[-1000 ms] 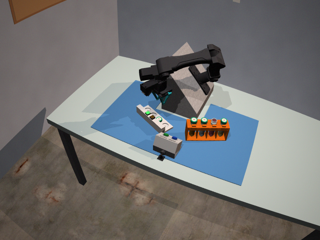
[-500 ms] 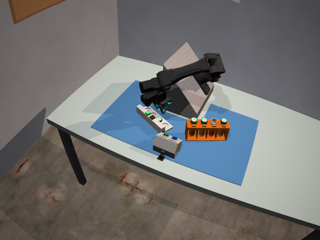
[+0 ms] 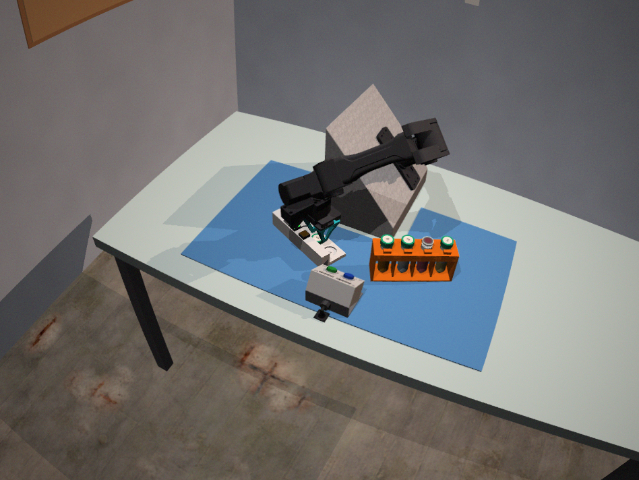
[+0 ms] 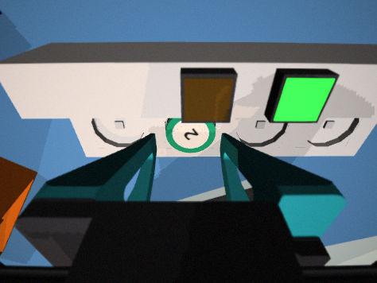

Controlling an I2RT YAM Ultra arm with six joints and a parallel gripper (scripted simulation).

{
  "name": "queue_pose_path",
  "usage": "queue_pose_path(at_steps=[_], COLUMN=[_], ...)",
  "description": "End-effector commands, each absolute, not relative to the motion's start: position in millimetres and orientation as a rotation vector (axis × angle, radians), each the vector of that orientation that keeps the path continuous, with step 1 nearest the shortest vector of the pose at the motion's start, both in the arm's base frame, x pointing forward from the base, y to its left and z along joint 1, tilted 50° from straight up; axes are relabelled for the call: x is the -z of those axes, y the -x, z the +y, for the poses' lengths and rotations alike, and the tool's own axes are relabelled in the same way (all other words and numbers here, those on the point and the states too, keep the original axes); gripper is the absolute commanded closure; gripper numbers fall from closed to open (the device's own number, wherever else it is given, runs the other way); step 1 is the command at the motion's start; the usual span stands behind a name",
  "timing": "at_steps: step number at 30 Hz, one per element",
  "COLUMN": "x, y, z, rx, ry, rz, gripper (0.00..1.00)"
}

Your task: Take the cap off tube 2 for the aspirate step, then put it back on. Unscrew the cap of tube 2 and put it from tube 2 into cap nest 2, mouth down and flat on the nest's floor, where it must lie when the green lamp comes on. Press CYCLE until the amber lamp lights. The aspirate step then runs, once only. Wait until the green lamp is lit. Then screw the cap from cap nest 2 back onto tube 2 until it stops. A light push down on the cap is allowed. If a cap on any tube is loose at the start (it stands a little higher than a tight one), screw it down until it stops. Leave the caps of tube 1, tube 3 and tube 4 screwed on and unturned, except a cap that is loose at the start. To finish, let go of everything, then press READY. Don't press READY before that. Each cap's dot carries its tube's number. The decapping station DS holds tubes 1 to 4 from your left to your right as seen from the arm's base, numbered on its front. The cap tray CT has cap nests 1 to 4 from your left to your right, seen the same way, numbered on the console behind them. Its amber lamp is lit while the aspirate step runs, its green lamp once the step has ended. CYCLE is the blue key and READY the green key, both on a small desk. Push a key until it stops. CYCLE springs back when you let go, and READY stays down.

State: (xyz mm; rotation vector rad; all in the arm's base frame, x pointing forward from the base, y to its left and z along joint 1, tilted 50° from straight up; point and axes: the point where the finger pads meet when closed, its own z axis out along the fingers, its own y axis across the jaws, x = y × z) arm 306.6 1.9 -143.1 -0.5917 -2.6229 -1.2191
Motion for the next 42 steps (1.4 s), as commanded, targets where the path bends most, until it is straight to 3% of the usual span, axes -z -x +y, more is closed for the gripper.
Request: queue_pose_path(at_steps=[1, 42], x=[142.7, 146.5], y=[-314.0, -312.5], z=[-5.8, -4.6], rx=[1.23, 1.23], ry=[0.619, 0.619], rz=[-2.651, -2.651], gripper=[0.53, 0.53])
